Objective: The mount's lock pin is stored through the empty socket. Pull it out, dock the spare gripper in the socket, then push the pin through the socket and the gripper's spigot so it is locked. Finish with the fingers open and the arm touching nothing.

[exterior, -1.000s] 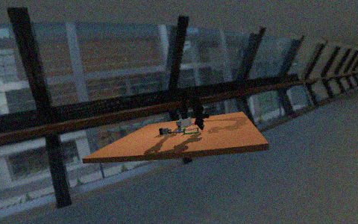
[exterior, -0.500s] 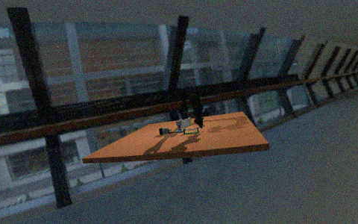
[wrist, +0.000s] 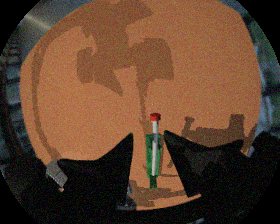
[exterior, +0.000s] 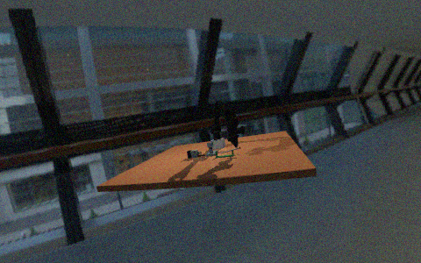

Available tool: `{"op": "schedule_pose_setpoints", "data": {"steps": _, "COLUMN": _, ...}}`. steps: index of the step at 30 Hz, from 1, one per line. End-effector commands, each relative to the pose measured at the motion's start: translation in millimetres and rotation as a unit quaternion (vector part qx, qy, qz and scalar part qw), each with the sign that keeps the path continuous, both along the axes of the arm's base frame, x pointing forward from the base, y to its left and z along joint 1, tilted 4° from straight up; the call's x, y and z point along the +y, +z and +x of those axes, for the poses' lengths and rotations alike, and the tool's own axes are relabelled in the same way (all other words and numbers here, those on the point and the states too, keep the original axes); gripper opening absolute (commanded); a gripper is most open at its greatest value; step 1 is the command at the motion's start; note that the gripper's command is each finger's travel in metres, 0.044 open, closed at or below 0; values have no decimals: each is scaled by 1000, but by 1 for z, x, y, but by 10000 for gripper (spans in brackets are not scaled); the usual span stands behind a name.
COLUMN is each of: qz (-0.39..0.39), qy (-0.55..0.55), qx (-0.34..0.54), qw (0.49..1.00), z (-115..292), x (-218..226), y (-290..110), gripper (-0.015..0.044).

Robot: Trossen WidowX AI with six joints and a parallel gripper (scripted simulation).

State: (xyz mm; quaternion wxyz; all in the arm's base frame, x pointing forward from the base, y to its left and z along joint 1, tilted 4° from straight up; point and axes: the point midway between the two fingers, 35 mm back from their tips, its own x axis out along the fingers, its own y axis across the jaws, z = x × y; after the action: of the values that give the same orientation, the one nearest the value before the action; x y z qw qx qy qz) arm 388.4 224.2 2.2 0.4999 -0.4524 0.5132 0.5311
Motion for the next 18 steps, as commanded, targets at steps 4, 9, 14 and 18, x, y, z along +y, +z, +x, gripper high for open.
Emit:
{"op": "schedule_pose_setpoints", "data": {"steps": 4, "qz": -1, "qy": 0, "qx": 2, "qw": 1000, "z": 0, "x": 1, "y": 16, "gripper": 200}}
{"op": "schedule_pose_setpoints", "data": {"steps": 9, "qz": -3, "qy": 0, "qx": 5, "qw": 1000, "z": -1, "x": 0, "y": 24, "gripper": 200}}
{"op": "schedule_pose_setpoints", "data": {"steps": 14, "qz": -5, "qy": 1, "qx": 9, "qw": 1000, "z": -2, "x": 0, "y": 33, "gripper": 200}}
{"op": "schedule_pose_setpoints", "data": {"steps": 18, "qz": -6, "qy": 1, "qx": 10, "qw": 1000, "z": -2, "x": 0, "y": 26, "gripper": 279}}
